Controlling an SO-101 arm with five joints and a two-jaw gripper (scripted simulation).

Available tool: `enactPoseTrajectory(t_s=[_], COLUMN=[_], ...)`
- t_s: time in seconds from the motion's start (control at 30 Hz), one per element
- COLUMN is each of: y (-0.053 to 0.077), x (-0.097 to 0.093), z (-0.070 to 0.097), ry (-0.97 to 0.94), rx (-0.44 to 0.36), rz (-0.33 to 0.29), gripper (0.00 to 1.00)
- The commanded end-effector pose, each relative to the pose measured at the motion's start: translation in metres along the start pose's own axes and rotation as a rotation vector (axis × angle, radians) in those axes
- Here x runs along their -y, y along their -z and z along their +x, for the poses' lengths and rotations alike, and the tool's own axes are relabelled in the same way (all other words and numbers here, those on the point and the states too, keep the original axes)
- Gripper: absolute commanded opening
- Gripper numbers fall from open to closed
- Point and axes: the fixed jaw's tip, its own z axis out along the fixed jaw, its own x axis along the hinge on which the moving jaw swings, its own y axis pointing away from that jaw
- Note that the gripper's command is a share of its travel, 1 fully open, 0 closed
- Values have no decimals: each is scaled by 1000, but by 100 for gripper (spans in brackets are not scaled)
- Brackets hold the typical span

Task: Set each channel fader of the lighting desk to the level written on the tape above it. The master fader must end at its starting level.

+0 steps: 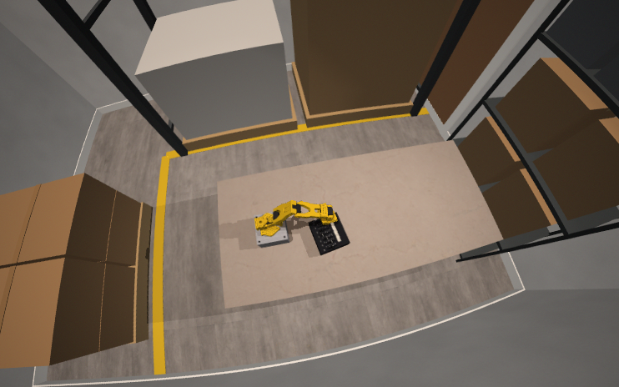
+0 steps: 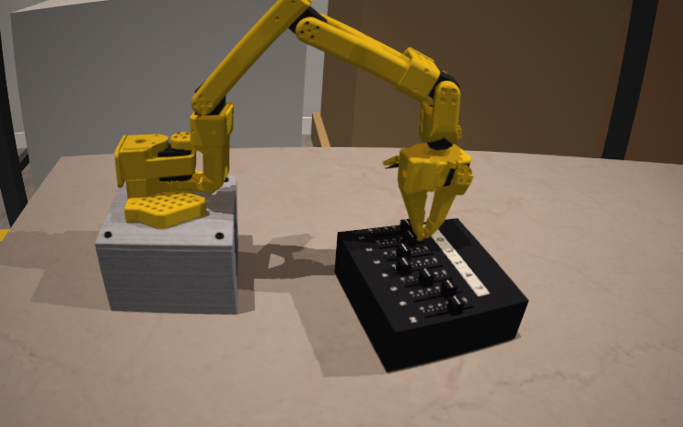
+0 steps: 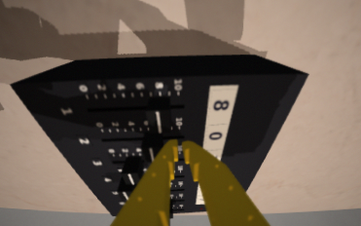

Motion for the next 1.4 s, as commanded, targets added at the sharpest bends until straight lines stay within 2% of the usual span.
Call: enactPoseTrajectory(t_s=[0.0,1.37], y=[-7,-9], x=[-11,-18], z=[7,7], ry=[-26,-26], rx=[7,7], rz=[-37,-37], gripper=[0,0])
